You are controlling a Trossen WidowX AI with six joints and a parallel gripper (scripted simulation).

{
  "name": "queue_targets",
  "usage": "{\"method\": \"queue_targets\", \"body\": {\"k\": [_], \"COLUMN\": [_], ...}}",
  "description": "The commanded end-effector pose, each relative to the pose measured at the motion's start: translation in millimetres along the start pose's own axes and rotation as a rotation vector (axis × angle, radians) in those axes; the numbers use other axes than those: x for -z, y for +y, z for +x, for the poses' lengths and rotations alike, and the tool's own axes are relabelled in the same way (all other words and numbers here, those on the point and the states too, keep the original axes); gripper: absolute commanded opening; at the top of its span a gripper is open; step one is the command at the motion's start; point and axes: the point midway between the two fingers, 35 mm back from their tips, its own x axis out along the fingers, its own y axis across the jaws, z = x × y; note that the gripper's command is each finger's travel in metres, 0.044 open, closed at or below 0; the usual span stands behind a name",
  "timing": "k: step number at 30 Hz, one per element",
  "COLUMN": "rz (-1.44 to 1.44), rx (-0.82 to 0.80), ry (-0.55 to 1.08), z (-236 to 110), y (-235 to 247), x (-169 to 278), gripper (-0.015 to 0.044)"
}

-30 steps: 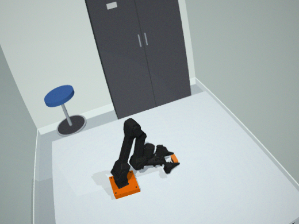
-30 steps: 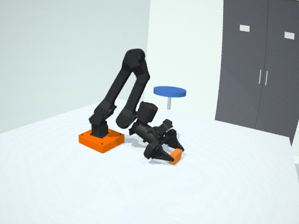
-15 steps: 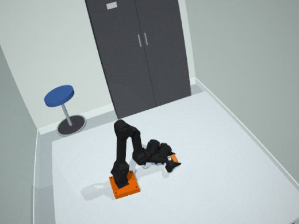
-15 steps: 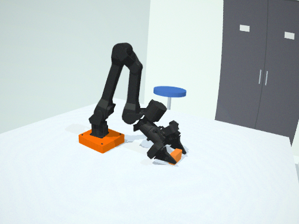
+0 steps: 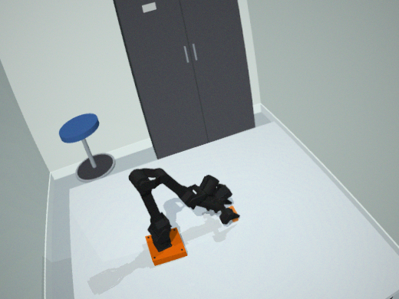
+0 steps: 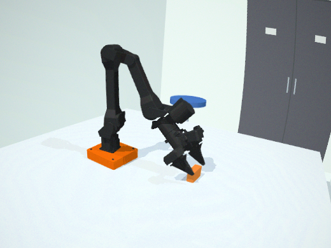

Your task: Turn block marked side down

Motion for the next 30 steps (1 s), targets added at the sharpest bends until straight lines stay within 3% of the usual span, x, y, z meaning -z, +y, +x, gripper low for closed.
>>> {"method": "queue_targets", "body": {"k": [1, 13, 30], "rz": [0.021, 0.019, 0.012], "rx": [-0.014, -0.014, -0.020], "ry": [0.161, 0.184, 0.787], "z": [-53, -52, -47], "y": [-6, -6, -5], "x": [-15, -17, -65], "gripper": [0.0440, 0.0440, 0.0440]}}
